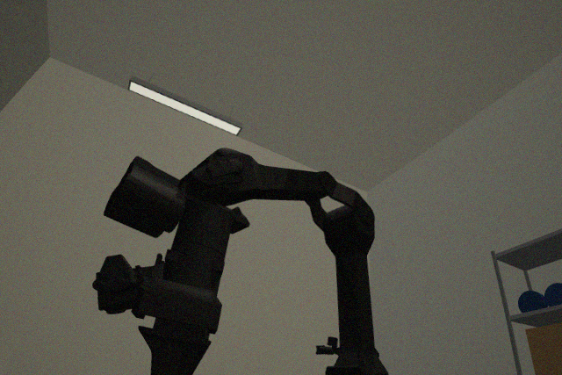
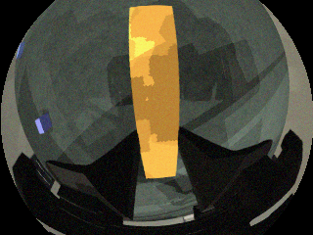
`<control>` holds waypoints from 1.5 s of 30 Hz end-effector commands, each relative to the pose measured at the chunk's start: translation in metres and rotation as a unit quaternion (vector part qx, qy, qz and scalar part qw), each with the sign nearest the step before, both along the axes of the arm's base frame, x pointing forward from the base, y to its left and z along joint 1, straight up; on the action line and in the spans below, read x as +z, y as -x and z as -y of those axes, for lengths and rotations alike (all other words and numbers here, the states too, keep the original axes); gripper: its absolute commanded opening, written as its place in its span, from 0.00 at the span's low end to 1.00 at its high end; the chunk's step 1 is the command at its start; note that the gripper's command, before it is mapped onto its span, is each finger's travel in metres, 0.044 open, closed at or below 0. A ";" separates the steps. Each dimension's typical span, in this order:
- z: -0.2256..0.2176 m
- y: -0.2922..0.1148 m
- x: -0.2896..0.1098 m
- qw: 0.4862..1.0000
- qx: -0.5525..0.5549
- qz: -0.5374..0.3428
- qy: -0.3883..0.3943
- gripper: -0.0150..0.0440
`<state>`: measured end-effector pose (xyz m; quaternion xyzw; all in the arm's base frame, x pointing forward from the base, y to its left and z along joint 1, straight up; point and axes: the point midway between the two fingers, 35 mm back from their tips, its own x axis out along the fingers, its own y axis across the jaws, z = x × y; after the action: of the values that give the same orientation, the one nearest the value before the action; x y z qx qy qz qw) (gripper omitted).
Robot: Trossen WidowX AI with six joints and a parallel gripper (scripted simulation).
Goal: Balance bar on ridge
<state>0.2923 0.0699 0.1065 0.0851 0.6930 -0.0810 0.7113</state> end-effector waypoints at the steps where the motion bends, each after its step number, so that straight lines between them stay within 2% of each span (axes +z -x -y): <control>1: -0.001 0.000 0.000 1.000 -0.003 0.001 -0.002 0.25; 45: -0.001 -0.001 -0.004 1.000 -0.003 0.001 -0.002 0.25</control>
<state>0.2925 0.0699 0.1028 0.0852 0.6929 -0.0810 0.7114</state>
